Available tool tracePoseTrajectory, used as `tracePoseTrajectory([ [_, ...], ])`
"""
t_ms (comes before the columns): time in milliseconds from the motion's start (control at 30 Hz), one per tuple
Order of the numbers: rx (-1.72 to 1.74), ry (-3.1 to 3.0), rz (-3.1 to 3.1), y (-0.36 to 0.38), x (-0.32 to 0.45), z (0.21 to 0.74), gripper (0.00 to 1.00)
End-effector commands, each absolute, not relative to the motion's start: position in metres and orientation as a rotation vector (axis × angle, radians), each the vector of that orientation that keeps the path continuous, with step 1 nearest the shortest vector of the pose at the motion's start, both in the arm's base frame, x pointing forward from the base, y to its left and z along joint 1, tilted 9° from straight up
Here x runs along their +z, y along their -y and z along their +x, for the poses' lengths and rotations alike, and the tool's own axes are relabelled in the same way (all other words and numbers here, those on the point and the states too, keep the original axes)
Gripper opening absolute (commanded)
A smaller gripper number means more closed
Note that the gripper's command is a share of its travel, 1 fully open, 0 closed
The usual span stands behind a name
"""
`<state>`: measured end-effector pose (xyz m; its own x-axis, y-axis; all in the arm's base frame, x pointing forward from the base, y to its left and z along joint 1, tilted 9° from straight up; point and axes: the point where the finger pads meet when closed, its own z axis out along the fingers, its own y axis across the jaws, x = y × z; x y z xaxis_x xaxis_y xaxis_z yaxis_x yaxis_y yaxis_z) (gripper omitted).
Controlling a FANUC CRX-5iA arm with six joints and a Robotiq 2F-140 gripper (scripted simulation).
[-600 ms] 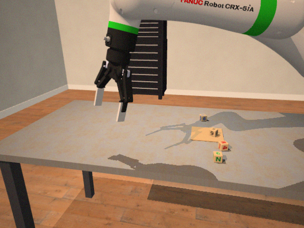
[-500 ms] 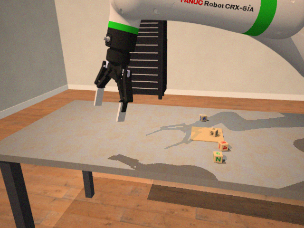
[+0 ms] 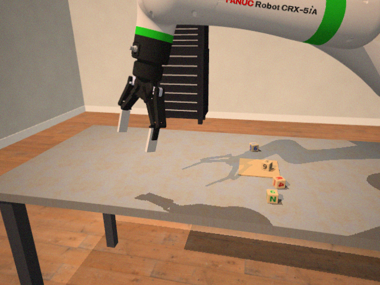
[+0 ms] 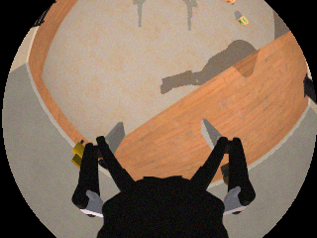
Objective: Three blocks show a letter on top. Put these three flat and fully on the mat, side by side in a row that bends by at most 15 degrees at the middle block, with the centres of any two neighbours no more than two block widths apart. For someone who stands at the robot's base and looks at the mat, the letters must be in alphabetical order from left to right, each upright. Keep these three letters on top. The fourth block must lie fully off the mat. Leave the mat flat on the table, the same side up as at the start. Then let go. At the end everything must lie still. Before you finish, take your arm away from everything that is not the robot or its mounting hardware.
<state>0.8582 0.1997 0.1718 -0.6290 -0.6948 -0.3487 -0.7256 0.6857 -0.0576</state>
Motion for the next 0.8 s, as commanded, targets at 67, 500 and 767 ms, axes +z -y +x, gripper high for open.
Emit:
tracePoseTrajectory([
  [67,0.129,-2.575,-1.118,-0.203,0.167,0.849,1.00],
  [500,0.140,-2.801,-1.132,-0.224,0.113,0.732,1.00],
  [767,0.111,-2.940,-1.139,-0.221,0.083,0.647,1.00],
])
